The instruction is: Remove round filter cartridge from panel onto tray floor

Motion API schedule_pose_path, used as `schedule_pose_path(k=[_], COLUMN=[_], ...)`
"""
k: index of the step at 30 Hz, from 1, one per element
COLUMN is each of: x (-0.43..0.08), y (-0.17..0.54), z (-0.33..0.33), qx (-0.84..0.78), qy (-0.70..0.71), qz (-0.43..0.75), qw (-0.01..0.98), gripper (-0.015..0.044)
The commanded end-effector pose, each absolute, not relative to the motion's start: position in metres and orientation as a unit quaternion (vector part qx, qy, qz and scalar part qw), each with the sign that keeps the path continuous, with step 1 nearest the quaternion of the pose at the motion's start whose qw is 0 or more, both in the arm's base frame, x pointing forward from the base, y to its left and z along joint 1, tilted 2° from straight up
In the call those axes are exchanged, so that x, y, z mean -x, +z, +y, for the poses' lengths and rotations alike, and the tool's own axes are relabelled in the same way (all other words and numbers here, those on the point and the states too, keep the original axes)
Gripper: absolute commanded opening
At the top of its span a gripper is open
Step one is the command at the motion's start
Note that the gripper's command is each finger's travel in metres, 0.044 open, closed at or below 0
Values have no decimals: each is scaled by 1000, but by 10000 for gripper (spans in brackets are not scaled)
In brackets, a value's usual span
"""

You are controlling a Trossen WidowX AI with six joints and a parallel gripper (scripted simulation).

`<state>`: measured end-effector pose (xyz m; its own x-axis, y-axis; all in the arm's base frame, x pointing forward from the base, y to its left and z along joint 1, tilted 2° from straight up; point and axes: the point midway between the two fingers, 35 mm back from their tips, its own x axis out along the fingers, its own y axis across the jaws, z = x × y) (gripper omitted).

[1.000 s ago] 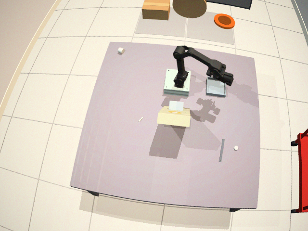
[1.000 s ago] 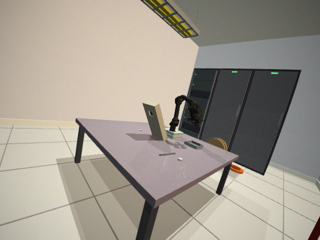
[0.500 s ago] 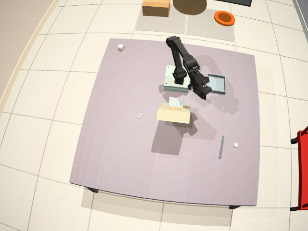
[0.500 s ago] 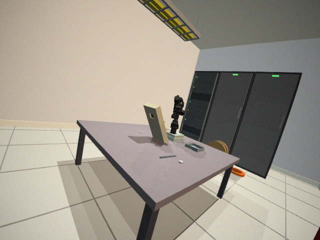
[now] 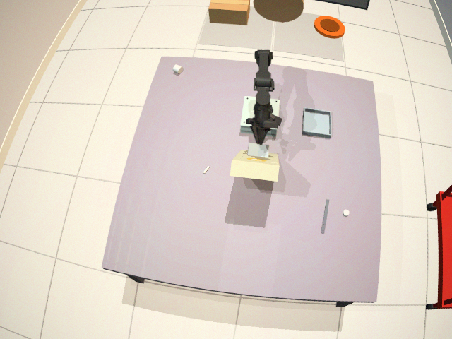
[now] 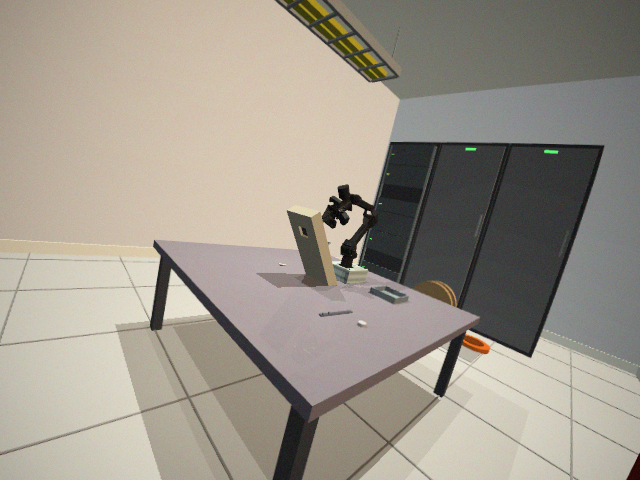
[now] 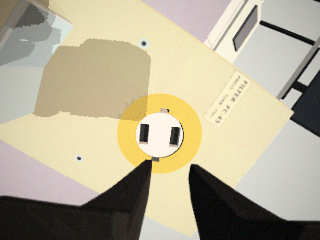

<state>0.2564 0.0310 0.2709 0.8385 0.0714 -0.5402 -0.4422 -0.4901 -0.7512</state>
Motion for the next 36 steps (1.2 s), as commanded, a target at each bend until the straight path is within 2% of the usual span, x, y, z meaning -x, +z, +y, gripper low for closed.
schedule_pose_path(k=[1,36], x=[-256,-299], y=[267,241], z=[27,30], qx=[826,826], qy=[258,256], qz=[119,118], qw=[488,488], gripper=[115,115])
